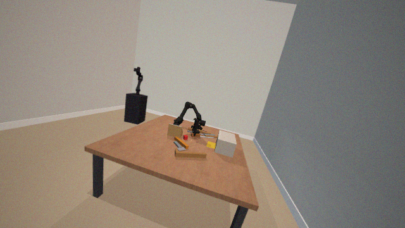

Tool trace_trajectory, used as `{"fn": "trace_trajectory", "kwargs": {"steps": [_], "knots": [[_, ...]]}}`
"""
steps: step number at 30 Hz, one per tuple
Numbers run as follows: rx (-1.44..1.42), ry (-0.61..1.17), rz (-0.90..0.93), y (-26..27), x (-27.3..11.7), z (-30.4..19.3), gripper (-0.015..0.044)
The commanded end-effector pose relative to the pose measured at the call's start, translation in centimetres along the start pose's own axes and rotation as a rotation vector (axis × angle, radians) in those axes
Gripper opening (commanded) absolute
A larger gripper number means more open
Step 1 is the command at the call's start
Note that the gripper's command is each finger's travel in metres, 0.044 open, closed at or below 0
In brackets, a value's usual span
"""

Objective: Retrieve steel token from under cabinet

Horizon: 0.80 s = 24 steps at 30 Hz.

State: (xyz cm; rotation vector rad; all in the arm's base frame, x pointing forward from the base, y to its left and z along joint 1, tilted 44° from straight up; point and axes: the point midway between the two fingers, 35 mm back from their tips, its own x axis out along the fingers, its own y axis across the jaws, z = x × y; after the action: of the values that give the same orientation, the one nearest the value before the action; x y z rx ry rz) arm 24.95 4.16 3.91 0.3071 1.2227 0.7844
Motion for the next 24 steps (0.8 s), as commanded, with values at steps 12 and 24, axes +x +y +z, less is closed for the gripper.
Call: {"fn": "trace_trajectory", "kwargs": {"steps": [12, 24], "knots": [[-0.020, -0.008, 0.005, 0.77, -0.07, 0.33, 0.0000], [-0.006, -0.002, 0.001, 0.88, -0.03, 0.28, 0.0053]]}}
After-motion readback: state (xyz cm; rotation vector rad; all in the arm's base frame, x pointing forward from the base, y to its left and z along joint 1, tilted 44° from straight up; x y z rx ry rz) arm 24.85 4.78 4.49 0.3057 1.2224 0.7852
